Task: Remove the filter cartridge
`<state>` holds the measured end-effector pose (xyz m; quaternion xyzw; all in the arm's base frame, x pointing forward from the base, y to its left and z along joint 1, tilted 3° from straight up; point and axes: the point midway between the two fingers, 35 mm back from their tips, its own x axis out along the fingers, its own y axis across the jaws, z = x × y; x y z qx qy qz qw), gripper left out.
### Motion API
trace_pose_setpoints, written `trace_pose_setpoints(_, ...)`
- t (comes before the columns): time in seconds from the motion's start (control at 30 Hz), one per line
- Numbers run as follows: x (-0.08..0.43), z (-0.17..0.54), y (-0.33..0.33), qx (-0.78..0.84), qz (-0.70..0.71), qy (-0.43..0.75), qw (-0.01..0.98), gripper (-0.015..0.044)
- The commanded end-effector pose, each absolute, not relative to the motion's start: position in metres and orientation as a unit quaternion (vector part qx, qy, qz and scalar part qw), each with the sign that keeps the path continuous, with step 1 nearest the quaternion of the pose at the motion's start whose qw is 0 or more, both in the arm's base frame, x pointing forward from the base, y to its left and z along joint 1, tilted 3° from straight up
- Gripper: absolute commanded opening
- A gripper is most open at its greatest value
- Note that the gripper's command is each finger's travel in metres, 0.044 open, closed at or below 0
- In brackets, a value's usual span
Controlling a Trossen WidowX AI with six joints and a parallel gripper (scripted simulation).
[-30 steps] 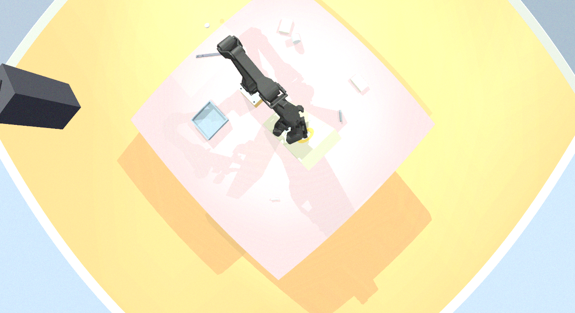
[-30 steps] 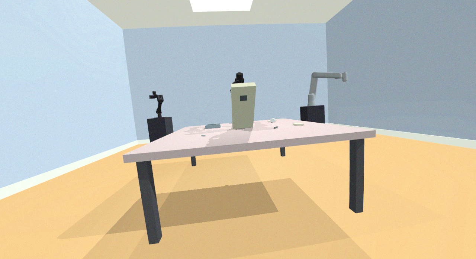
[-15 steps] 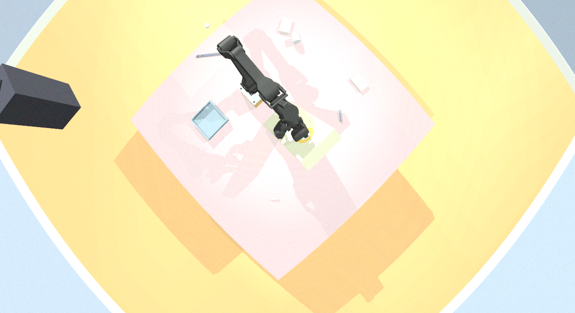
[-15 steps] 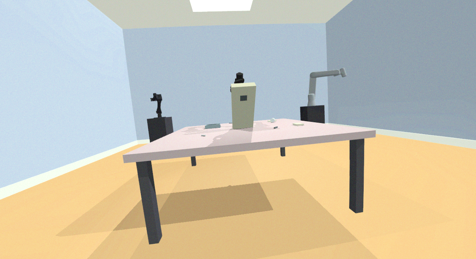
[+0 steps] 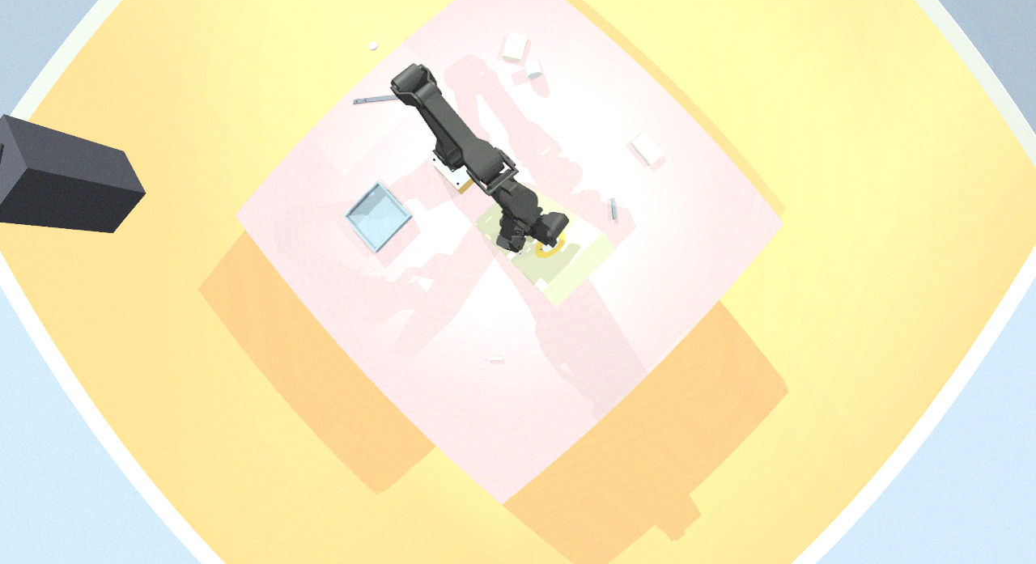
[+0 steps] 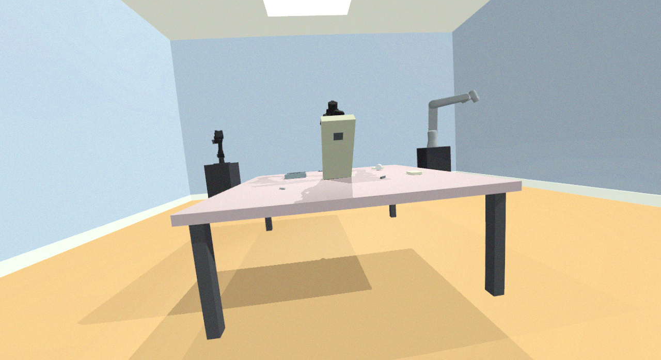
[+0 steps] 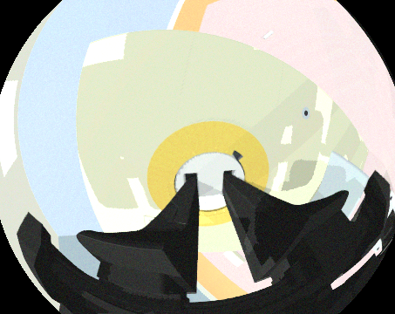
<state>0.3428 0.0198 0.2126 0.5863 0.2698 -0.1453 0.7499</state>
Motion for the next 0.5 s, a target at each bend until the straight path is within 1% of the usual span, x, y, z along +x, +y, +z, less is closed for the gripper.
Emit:
trace_pose_setpoints(0.0,0.3515,0.2080,0.0193,0.520,-0.124,0.280,0.797,0.0000)
trace_pose_setpoints(0.47,0.3526,0.2072,0.0194,0.312,-0.053,0.301,0.900,0.0000)
